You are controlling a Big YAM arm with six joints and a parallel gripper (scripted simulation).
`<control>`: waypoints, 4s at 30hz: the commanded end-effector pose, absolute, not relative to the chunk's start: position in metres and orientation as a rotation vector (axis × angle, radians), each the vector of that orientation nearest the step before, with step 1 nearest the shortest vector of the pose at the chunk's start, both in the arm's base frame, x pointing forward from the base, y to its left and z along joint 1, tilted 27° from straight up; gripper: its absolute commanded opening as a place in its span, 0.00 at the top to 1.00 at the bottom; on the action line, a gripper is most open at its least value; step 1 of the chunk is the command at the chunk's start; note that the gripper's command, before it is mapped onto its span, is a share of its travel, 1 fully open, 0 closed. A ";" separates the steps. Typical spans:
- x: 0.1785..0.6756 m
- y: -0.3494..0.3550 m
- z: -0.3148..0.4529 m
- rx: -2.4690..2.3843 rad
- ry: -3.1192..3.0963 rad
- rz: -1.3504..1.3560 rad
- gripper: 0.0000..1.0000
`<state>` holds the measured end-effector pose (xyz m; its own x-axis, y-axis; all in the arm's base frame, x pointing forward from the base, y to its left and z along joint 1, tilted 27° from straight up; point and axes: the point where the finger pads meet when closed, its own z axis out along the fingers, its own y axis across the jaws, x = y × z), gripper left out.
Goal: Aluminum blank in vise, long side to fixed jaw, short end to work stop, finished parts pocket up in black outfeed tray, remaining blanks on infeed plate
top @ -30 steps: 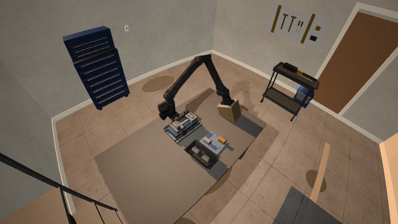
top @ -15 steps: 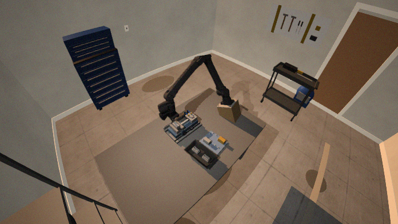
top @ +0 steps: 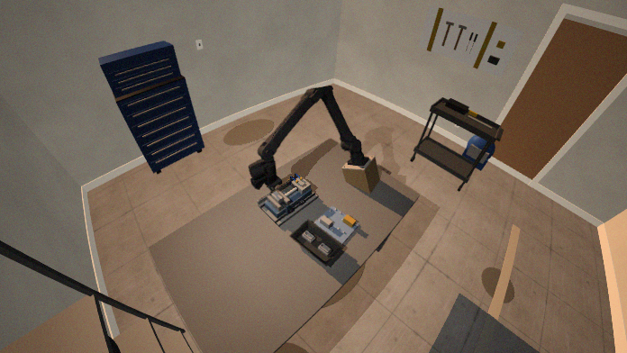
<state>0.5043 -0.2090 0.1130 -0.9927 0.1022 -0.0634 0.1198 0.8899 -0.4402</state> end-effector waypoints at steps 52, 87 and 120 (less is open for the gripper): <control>0.518 -0.224 0.137 0.209 2.967 -0.710 1.00; 0.519 -0.225 0.140 0.205 2.965 -0.710 1.00; 0.519 -0.225 0.140 0.207 2.964 -0.710 1.00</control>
